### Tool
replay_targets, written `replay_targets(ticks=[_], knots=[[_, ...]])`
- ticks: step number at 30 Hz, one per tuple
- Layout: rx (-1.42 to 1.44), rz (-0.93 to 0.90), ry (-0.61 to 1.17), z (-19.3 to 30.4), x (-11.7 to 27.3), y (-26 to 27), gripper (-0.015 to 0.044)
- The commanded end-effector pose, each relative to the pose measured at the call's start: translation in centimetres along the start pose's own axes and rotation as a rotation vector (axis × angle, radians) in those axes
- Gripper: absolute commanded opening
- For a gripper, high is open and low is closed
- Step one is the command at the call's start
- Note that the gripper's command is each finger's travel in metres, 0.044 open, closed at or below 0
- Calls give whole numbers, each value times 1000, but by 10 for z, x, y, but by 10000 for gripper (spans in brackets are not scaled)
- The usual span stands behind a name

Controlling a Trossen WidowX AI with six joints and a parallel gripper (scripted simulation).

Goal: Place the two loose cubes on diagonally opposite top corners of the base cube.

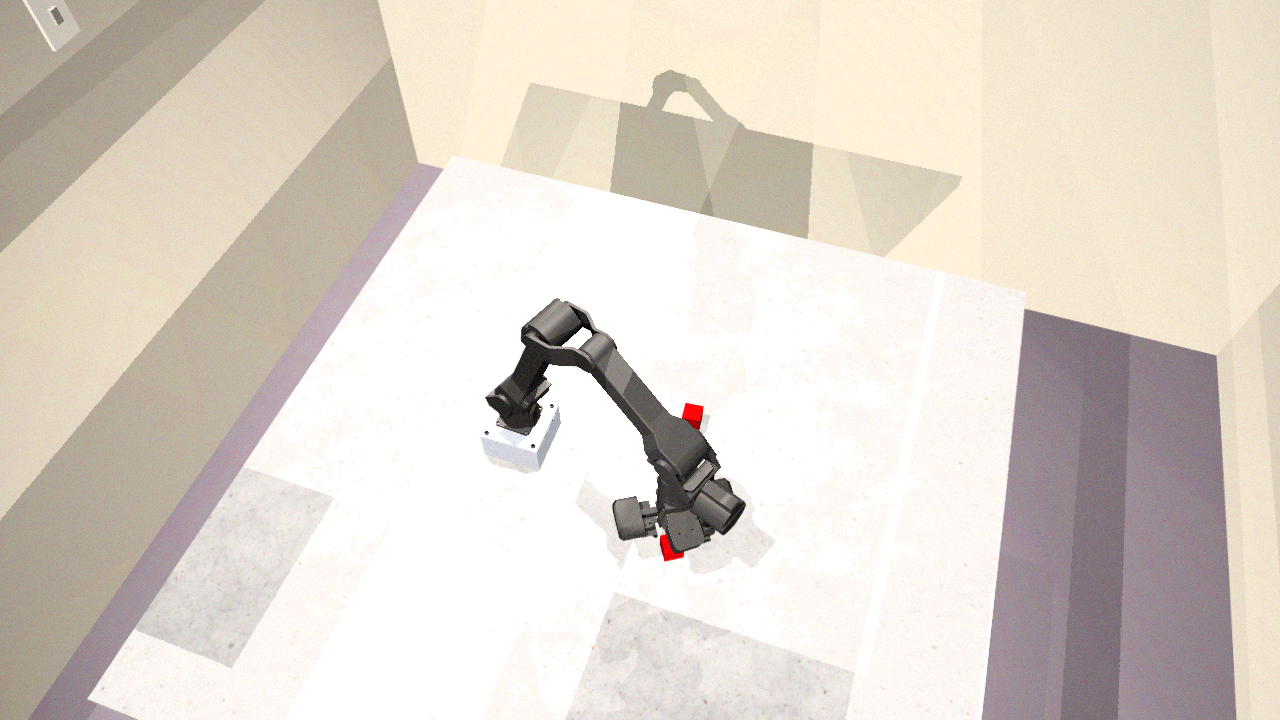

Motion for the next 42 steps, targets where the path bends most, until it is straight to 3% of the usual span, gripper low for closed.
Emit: replay_targets(ticks=[1, 32, 38, 42], knots=[[6, -5, -9, -1, -8, 0, 265], [6, -5, -9, -1, -56, 0, 265], [6, -5, -9, -1, -56, 0, 107], [6, -5, -9, -1, -55, 0, 105]])
Point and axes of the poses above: the point midway between the two fingers, 35 mm back from their tips, its own x axis back along the fingers, its own y axis across the jaws, z = x × y, the point moved 1 cm from there along x, back along the fingers, and after that the axes turned 2 degrees about -x, right-handed, at the moved point
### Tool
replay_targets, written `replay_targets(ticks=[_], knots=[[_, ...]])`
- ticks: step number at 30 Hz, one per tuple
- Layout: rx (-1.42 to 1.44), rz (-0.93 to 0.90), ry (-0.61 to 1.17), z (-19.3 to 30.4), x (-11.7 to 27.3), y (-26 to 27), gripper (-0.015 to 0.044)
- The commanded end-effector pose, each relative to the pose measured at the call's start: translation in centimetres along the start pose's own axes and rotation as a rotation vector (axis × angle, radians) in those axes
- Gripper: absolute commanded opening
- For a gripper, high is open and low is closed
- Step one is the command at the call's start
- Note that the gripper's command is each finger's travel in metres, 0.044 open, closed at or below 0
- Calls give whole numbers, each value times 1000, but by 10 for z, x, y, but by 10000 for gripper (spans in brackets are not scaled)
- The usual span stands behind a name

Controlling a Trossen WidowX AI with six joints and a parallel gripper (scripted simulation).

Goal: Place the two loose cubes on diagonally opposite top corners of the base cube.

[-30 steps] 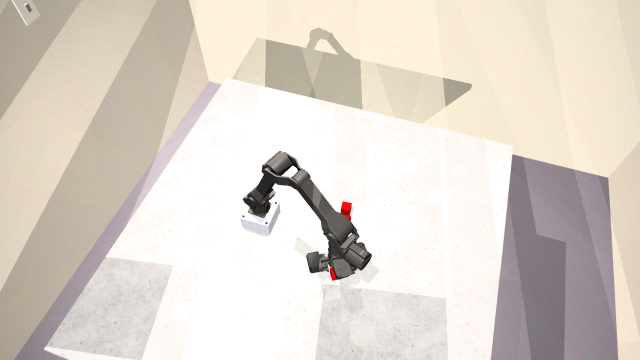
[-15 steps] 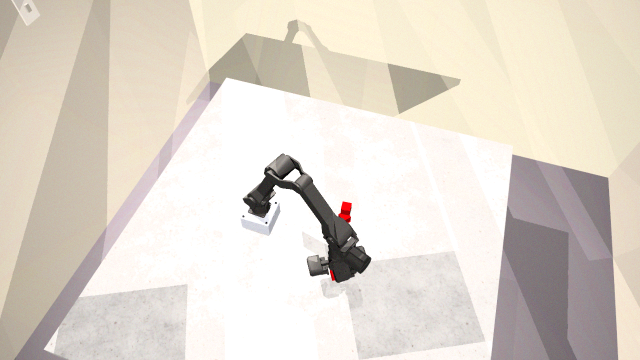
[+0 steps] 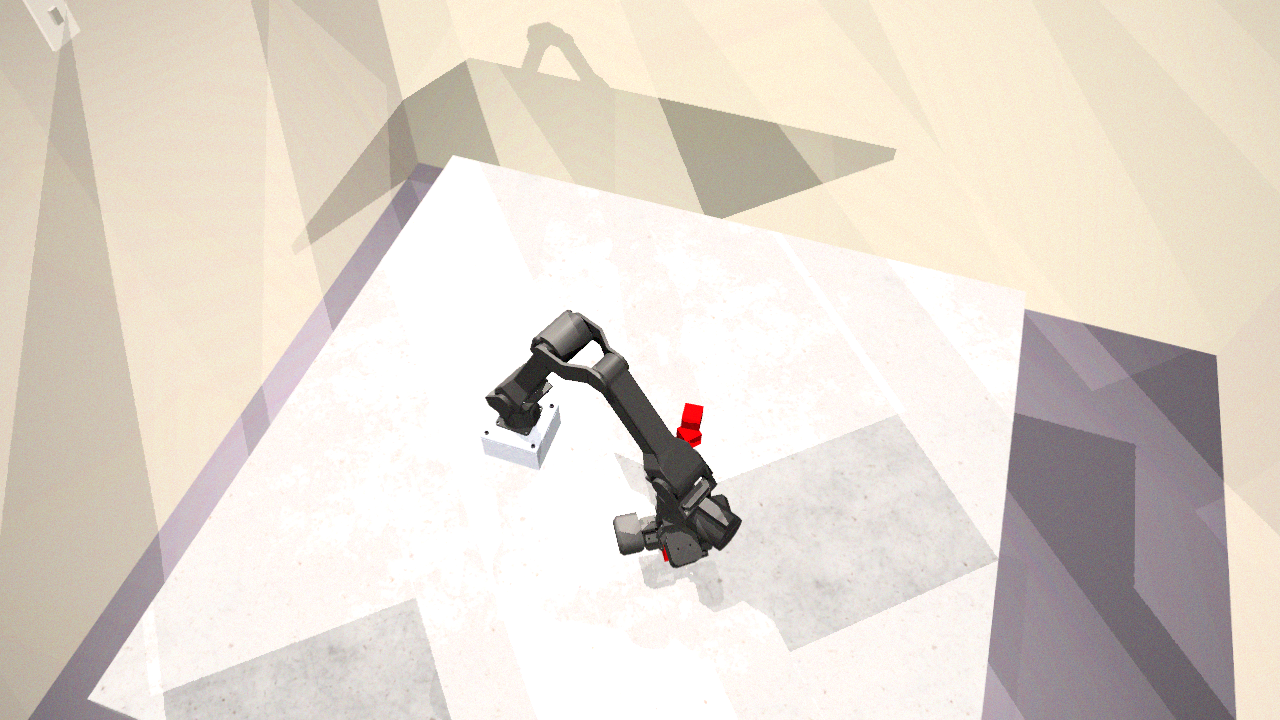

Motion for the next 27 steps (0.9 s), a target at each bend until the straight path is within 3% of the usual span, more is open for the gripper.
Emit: replay_targets(ticks=[1, 27], knots=[[6, 1, -2, -1, 1, 0, 105], [6, 0, -3, -3, 82, 3, 105]])
Point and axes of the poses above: the point midway between the two fingers, 35 mm back from their tips, its own x axis back along the fingers, its own y axis across the jaws, z = x × y, the point moved 1 cm from there along x, back along the fingers, and after that the axes turned 2 degrees about -x, right-handed, at the moved point
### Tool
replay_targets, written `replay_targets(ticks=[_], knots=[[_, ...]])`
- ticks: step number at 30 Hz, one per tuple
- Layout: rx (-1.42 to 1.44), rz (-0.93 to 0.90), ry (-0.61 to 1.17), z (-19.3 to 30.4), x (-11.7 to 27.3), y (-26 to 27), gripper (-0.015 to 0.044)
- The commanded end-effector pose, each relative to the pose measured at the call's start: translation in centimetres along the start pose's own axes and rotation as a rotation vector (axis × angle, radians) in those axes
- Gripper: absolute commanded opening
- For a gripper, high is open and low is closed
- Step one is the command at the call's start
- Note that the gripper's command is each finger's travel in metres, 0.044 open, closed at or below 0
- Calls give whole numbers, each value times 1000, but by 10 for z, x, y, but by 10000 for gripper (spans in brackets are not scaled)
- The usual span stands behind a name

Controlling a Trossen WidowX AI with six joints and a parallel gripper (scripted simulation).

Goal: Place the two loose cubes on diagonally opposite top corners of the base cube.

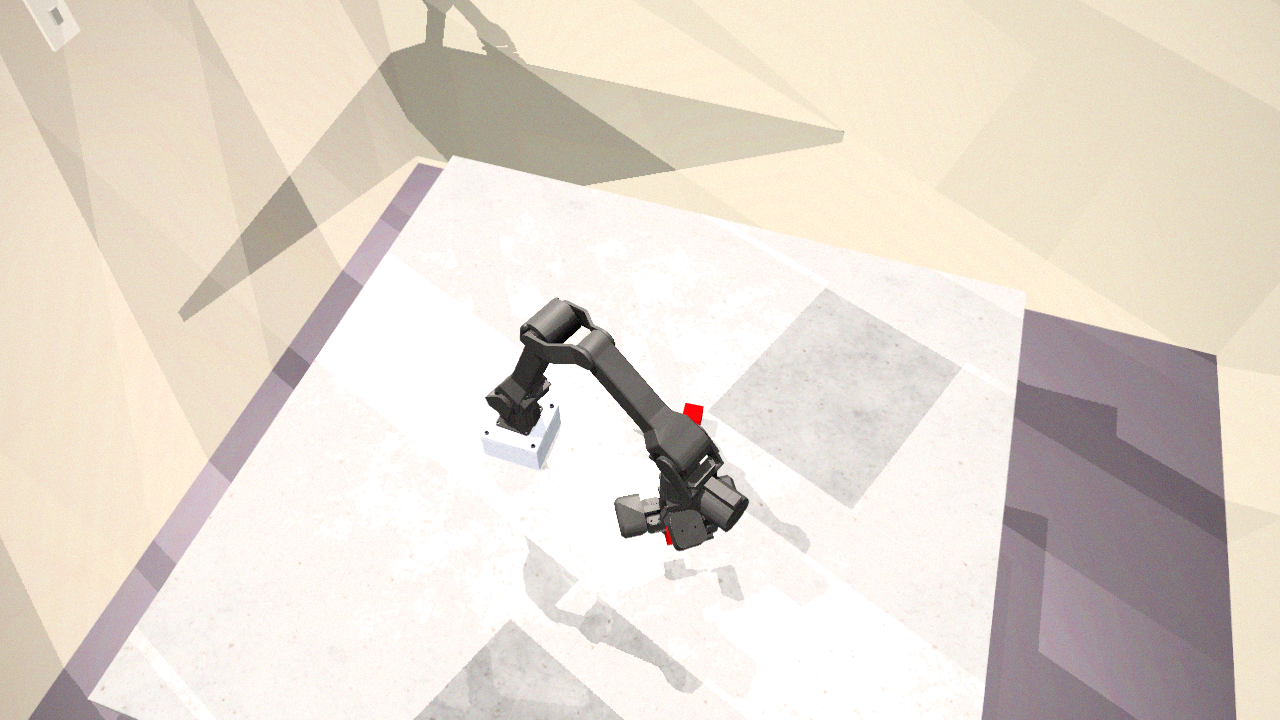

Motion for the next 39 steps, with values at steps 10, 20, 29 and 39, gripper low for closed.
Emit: replay_targets(ticks=[10, 20, 29, 39], knots=[[4, -3, -7, 3, 41, -2, 105], [-52, -4, -5, 23, 39, 12, 105], [-120, -6, -3, 48, 38, 28, 105], [-196, -7, 0, 77, 36, 42, 105]])
Point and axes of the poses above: the point midway between the two fingers, 35 mm back from their tips, its own x axis back along the fingers, its own y axis across the jaws, z = x × y, the point moved 1 cm from there along x, back along the fingers, and after that the axes turned 2 degrees about -x, right-handed, at the moved point
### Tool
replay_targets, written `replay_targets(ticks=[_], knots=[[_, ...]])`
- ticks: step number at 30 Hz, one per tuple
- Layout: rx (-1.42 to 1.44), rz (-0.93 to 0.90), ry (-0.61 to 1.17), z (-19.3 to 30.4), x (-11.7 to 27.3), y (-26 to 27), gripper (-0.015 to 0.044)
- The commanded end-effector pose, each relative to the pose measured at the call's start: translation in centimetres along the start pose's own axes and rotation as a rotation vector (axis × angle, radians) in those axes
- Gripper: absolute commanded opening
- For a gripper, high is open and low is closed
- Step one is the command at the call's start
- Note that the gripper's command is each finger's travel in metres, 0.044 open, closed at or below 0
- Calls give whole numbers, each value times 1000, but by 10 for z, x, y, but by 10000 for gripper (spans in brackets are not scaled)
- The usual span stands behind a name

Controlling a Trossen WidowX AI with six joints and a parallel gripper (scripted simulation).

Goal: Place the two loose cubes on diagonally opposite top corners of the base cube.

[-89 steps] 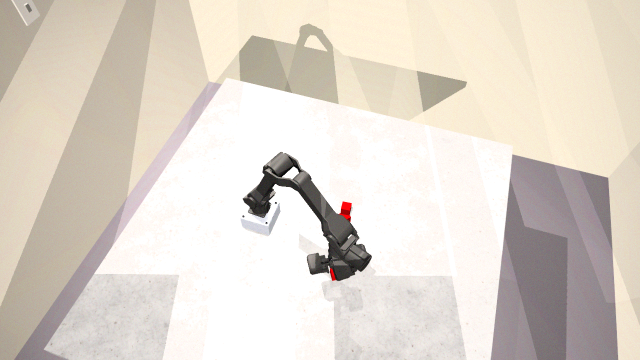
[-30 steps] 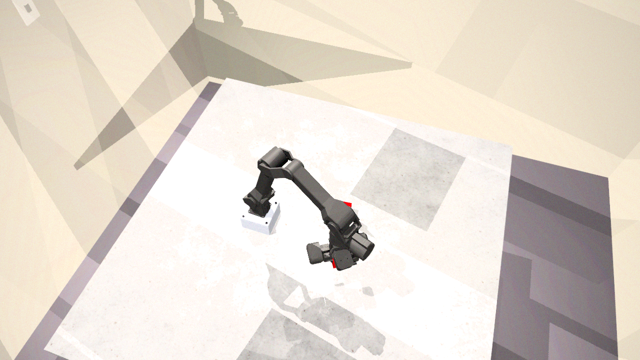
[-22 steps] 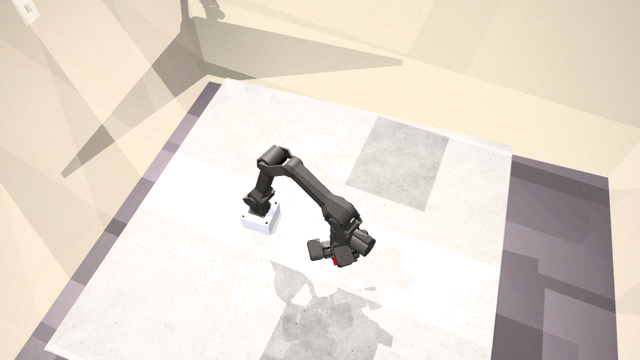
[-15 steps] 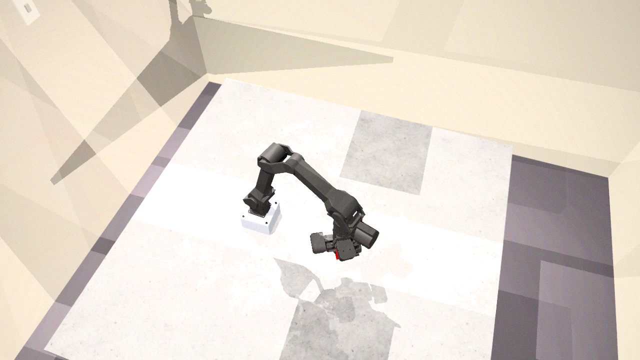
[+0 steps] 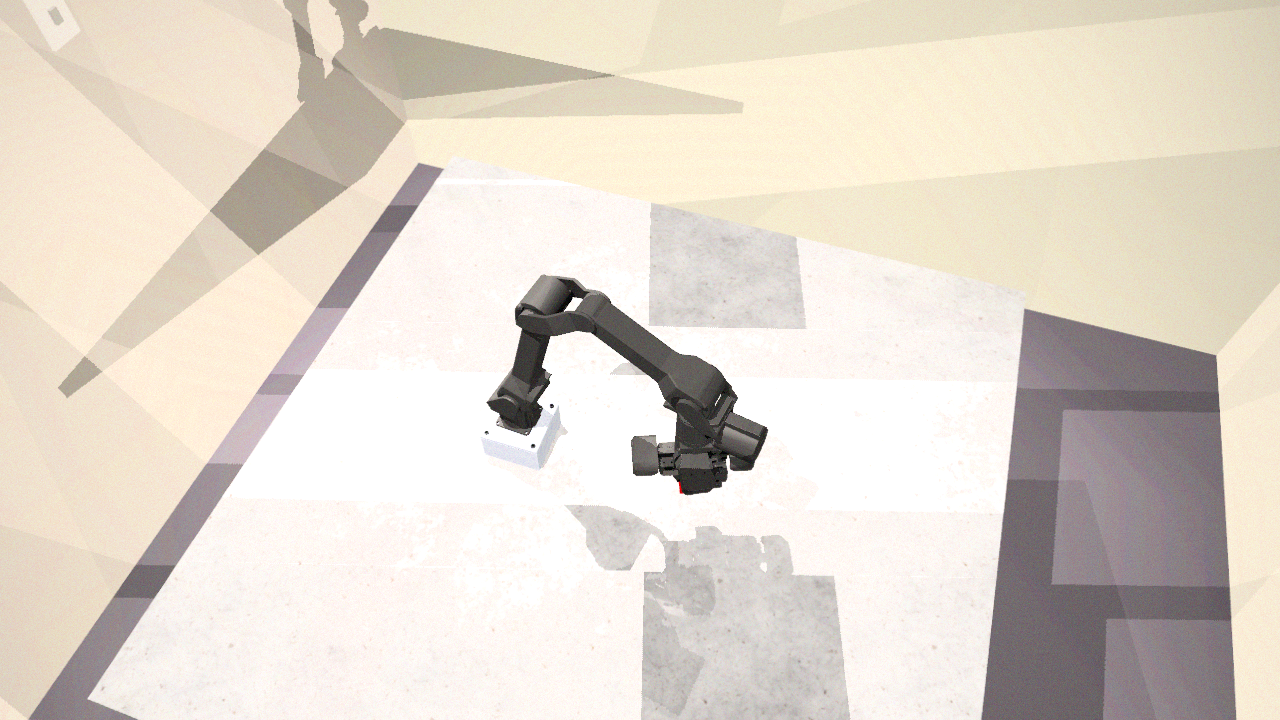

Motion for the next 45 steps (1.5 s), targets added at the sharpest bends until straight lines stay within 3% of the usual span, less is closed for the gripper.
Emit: replay_targets(ticks=[1, 37, 45], knots=[[-38, -4, 0, 14, 0, 3, 105], [-310, -2, 10, 123, -9, 8, 105], [-317, -2, 7, 128, -20, 7, 105]])
Point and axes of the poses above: the point midway between the two fingers, 35 mm back from their tips, its own x axis back along the fingers, its own y axis across the jaws, z = x × y, the point moved 1 cm from there along x, back along the fingers, and after that the axes turned 2 degrees about -x, right-handed, at the moved point
